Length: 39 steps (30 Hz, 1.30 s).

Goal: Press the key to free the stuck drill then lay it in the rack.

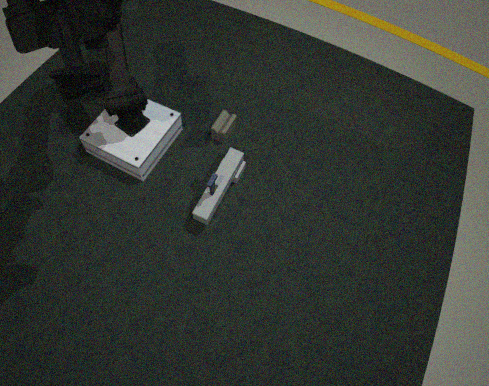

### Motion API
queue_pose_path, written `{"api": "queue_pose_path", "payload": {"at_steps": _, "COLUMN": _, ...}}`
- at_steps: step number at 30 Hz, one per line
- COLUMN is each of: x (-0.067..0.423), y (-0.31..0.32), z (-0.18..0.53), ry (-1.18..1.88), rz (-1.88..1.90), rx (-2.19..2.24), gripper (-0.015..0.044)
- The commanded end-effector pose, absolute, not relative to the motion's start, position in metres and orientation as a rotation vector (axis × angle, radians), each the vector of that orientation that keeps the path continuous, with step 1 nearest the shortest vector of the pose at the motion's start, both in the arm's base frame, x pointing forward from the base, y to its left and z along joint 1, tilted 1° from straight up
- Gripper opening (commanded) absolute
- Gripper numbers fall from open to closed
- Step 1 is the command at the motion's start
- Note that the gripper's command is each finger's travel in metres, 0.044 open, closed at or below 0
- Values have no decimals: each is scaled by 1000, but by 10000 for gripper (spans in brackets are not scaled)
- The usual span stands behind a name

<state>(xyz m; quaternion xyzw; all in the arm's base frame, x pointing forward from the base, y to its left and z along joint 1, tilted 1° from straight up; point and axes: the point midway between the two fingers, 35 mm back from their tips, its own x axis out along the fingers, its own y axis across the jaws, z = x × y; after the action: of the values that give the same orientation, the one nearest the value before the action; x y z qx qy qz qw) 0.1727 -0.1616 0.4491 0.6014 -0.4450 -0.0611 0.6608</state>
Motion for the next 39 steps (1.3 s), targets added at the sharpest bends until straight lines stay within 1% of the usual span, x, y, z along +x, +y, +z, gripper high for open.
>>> {"api": "queue_pose_path", "payload": {"at_steps": 1, "x": 173, "y": -162, "z": 449, "ry": -1007, "rz": -138, "rx": 1360, "gripper": 374}}
{"api": "queue_pose_path", "payload": {"at_steps": 9, "x": 175, "y": -162, "z": 448, "ry": -996, "rz": -149, "rx": 1357, "gripper": 164}}
{"api": "queue_pose_path", "payload": {"at_steps": 11, "x": 192, "y": -168, "z": 435, "ry": -905, "rz": -234, "rx": 1331, "gripper": 111}}
{"api": "queue_pose_path", "payload": {"at_steps": 15, "x": 241, "y": -175, "z": 390, "ry": -592, "rz": -441, "rx": 1218, "gripper": 6}}
{"api": "queue_pose_path", "payload": {"at_steps": 21, "x": 297, "y": -162, "z": 309, "ry": -45, "rz": -597, "rx": 961, "gripper": 0}}
{"api": "queue_pose_path", "payload": {"at_steps": 26, "x": 319, "y": -139, "z": 251, "ry": 346, "rz": -586, "rx": 737, "gripper": 0}}
{"api": "queue_pose_path", "payload": {"at_steps": 32, "x": 324, "y": -103, "z": 190, "ry": 783, "rz": -459, "rx": 448, "gripper": 0}}
{"api": "queue_pose_path", "payload": {"at_steps": 39, "x": 305, "y": -57, "z": 131, "ry": 1263, "rz": -154, "rx": 84, "gripper": 0}}
